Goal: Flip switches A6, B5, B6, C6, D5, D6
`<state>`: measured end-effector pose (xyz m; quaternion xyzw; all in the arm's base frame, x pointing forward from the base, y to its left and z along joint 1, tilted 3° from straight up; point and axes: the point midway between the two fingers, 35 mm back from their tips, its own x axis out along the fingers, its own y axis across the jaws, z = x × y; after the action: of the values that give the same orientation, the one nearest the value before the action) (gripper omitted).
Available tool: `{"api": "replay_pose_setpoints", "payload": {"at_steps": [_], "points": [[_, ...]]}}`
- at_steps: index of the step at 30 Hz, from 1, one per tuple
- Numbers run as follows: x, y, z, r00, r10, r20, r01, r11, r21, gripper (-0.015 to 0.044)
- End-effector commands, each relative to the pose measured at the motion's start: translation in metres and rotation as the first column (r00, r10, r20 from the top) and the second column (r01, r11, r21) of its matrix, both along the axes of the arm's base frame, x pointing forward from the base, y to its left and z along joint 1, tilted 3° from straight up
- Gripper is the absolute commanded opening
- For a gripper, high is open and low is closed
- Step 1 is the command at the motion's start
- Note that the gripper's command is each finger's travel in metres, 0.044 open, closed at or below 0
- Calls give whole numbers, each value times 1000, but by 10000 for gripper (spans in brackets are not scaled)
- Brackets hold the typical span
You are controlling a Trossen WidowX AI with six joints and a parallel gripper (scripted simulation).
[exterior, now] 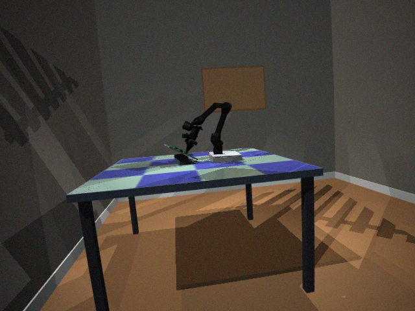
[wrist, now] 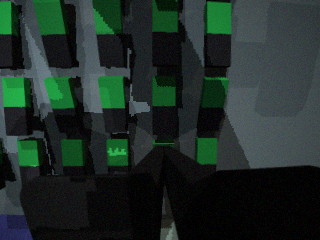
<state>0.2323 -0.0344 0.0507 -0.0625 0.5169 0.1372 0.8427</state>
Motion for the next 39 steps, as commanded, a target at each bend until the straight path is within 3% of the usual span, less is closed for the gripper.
{"api": "replay_pose_setpoints", "payload": {"at_steps": [1,16,23,35,39], "points": [[0,-1,-2,1000,-8,-4,8,1000,-2,0],[1,0,-3,1000,-8,-4,8,1000,-2,0],[-30,-12,54,1000,-9,17,9,1000,4,0],[-36,-45,42,1000,-9,18,9,1000,1,0],[-23,-40,14,999,-10,41,10,1000,9,0]]}}
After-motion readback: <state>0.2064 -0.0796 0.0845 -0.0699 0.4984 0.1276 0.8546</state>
